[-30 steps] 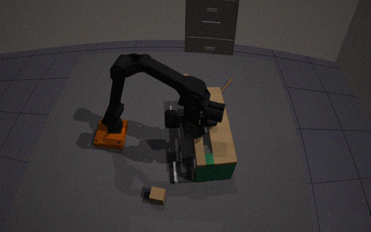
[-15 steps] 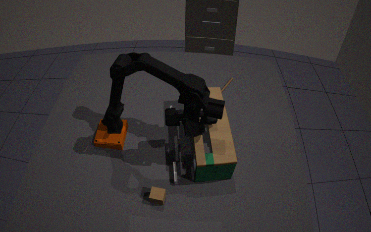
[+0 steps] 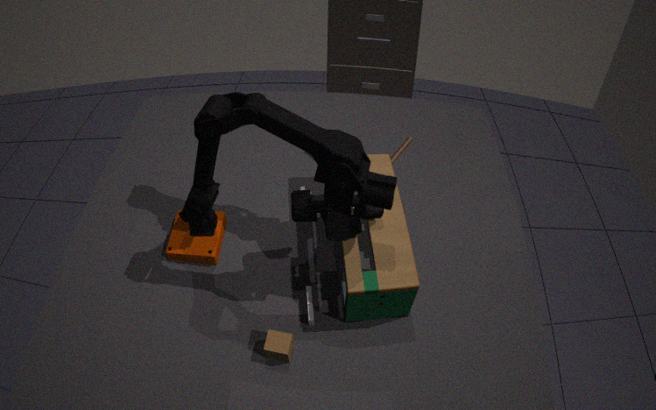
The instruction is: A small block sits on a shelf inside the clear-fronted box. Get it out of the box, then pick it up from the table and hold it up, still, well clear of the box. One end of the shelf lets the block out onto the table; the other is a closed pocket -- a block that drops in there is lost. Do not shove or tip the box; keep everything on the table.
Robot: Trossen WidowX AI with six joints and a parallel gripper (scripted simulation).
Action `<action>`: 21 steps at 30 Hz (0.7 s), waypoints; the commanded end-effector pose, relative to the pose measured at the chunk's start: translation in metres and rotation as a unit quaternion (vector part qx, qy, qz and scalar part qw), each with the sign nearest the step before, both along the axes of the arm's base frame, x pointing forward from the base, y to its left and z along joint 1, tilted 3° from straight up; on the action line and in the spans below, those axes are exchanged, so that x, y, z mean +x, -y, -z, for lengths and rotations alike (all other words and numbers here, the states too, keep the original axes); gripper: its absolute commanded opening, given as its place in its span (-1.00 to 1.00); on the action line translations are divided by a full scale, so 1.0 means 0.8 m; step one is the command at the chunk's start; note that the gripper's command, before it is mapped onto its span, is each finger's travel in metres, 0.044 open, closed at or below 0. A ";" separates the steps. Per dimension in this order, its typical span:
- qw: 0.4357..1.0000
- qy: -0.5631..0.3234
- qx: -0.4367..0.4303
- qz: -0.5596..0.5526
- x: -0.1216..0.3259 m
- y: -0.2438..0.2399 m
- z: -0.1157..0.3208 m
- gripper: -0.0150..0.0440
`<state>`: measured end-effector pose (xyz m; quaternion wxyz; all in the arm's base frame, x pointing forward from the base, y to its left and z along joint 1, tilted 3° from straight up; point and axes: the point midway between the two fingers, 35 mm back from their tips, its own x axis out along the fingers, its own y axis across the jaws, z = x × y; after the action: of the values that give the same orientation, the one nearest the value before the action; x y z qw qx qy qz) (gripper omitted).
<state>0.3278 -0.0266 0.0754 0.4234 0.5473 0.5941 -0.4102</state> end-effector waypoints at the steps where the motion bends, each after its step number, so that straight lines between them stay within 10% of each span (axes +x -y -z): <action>1: 1.000 0.000 0.001 -0.001 0.000 0.003 0.000 0.86; 21: 1.000 0.000 0.001 -0.001 -0.001 -0.016 0.000 0.86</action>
<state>0.3283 -0.0177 0.0766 0.4264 0.5461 0.5941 -0.4087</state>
